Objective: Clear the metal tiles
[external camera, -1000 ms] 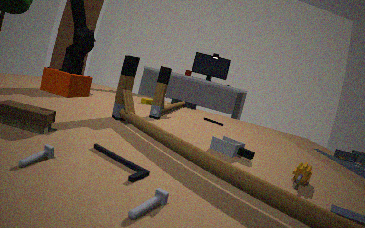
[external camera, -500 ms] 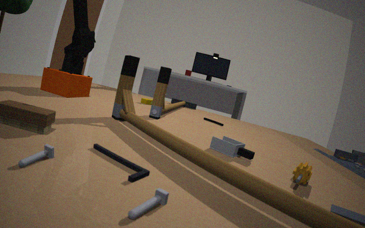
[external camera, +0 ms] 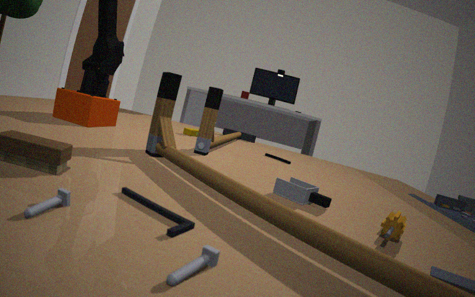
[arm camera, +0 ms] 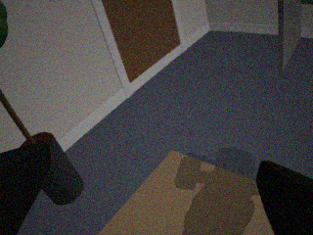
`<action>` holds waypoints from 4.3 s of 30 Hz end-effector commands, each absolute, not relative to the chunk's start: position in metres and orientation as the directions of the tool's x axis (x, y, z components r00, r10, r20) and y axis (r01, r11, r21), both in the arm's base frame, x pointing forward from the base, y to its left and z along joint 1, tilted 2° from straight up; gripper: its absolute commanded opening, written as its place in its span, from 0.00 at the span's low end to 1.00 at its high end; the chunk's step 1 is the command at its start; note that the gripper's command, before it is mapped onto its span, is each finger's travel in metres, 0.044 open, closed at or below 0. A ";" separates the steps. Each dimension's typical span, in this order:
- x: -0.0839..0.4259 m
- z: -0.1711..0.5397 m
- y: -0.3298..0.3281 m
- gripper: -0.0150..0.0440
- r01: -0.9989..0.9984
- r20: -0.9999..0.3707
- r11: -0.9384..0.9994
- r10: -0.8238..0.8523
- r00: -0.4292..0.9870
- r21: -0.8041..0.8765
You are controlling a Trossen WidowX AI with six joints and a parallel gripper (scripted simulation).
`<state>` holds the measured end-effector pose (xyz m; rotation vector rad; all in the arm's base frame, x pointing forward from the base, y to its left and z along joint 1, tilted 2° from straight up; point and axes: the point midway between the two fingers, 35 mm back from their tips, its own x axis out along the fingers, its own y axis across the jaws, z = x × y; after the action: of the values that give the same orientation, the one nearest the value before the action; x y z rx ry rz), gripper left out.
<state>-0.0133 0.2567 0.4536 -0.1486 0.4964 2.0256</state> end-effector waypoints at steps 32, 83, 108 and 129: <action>-0.136 0.474 0.223 1.00 -0.467 -0.267 -0.812 0.391 -0.881 0.350; -0.250 0.502 0.088 1.00 0.309 -0.169 -0.843 -0.416 -0.894 0.441; -0.267 0.500 0.073 0.60 0.358 -0.171 -0.766 -0.513 -0.841 0.534; -0.264 0.472 0.151 0.25 0.009 -0.269 -0.711 -0.278 -0.922 0.703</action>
<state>-0.2656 0.1366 0.4781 -0.5985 1.1746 3.0870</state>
